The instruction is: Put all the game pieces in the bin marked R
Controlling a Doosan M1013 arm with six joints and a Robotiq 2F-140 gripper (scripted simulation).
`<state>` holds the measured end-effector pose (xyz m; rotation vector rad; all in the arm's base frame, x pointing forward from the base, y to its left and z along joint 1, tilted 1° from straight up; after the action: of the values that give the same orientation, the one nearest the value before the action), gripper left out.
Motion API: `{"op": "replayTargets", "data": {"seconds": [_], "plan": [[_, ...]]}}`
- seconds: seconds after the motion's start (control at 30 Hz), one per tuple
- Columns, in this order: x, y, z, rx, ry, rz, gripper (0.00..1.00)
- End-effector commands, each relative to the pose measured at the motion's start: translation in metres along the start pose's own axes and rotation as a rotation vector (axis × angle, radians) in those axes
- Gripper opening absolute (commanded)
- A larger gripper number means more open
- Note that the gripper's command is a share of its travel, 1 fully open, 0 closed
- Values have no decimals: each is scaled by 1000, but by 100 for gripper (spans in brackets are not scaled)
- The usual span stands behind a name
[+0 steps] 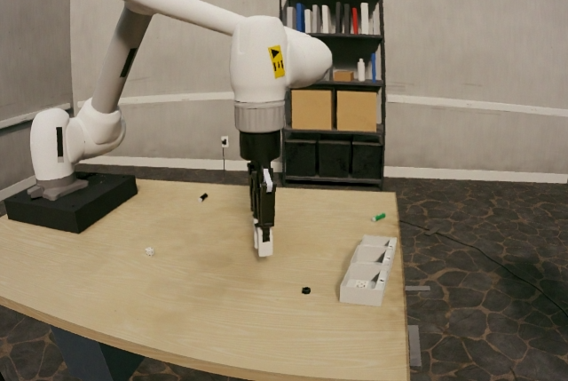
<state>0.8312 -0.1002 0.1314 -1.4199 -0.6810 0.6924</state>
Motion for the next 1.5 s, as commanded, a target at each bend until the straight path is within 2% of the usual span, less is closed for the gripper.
{"op": "replayTargets", "data": {"seconds": [0.0, 0.27, 0.33, 0.37, 0.47, 0.83, 0.9, 1.2, 1.47], "plan": [[-25, -2, 29, -10, 157, -2, 27], [-69, -2, 79, -13, 419, -6, 27], [-69, -2, 79, -13, 419, -6, 27], [-74, -2, 86, -20, 513, -6, 27], [-90, -1, 106, -30, 593, -6, 27], [-150, -1, 175, -31, 600, -6, 27], [-150, -1, 175, -31, 600, -6, 27], [-200, -1, 231, -31, 600, -6, 27], [-207, -1, 238, -31, 600, -6, 27]]}}
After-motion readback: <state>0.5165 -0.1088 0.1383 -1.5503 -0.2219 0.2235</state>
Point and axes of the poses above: the point where the finger pads meet when closed, its own y axis out along the fingers, its own z axis across the jaws, x = y × z, the point moved 10 cm from there along -y, back along the fingers, and after that the axes turned 13 degrees about -y, right-handed, at the moved point
